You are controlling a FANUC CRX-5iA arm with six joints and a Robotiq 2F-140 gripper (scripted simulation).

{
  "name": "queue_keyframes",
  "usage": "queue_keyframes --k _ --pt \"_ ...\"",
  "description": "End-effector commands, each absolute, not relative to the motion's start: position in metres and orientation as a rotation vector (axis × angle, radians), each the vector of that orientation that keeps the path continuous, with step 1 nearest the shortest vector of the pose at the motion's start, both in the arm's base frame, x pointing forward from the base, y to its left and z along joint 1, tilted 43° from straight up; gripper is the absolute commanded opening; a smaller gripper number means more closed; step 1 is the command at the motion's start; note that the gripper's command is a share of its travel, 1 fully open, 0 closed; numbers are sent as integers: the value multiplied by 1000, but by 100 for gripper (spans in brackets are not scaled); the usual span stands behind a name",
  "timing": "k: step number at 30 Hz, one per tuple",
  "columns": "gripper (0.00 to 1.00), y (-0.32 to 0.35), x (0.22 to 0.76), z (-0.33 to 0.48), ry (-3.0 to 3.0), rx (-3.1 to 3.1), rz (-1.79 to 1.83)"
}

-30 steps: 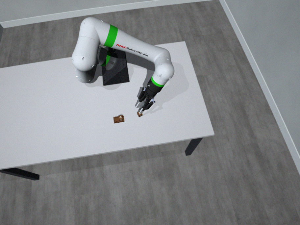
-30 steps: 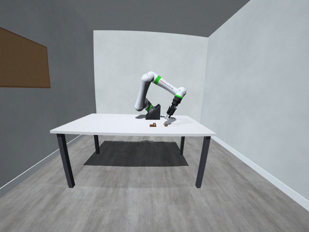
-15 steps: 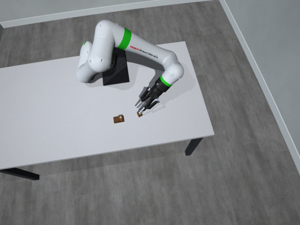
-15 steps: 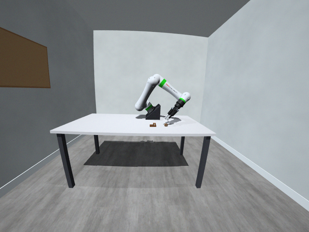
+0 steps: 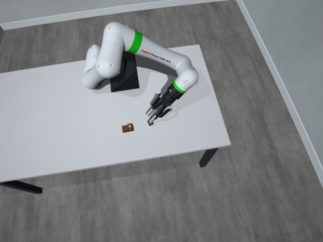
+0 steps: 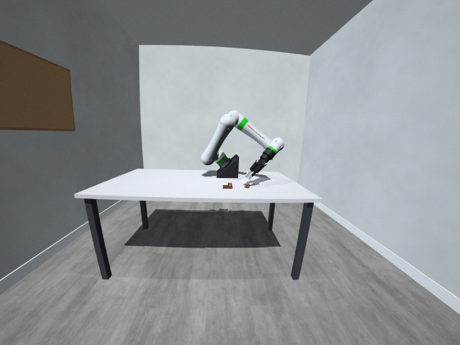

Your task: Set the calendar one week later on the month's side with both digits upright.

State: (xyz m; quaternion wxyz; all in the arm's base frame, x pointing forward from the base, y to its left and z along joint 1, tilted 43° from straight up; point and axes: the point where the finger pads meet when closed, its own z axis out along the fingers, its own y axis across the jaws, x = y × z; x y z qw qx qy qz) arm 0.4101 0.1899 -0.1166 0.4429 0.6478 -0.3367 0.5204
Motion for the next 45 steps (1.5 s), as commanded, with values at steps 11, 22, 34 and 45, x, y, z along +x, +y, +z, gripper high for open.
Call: queue_keyframes --k 11,22,34,45 --pt "28 186 411 -121 -835 1607 1291" --pt "28 177 412 -131 -835 1607 1291" --pt "28 164 414 -145 -835 1607 1291" --pt "28 151 416 -159 -835 1607 1291"
